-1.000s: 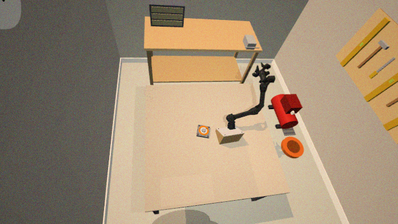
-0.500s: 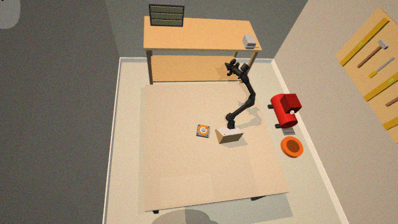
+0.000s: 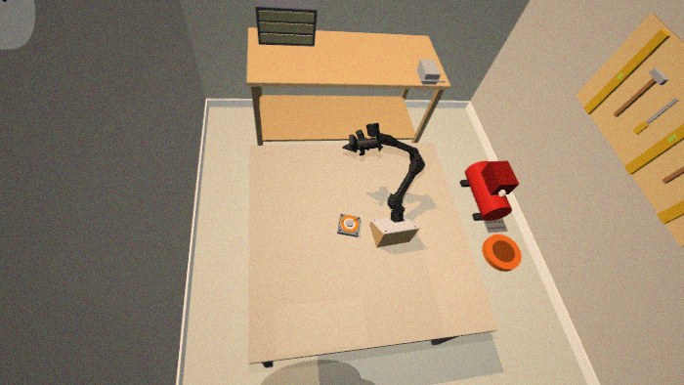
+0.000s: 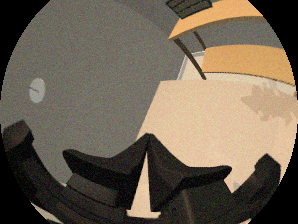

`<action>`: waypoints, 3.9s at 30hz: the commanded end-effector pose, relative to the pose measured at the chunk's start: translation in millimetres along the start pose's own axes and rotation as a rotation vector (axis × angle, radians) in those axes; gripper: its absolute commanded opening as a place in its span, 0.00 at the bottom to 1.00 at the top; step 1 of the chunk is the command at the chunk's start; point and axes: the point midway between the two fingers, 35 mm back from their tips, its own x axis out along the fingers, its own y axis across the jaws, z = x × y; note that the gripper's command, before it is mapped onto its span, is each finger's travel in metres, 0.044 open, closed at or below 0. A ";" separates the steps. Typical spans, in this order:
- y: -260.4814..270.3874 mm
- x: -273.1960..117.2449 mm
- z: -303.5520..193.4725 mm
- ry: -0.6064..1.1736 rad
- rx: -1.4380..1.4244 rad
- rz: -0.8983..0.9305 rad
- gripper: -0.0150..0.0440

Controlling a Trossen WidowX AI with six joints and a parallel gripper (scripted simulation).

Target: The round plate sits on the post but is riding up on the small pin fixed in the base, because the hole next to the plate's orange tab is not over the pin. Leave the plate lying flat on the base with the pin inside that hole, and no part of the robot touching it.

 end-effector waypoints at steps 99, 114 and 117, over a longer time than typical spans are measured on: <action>-163.0 68.0 -336.7 1.039 -1.294 -0.505 0.25; -150.8 81.3 -342.3 1.039 -1.294 -0.504 0.25; -148.2 83.7 -344.5 1.039 -1.294 -0.504 0.25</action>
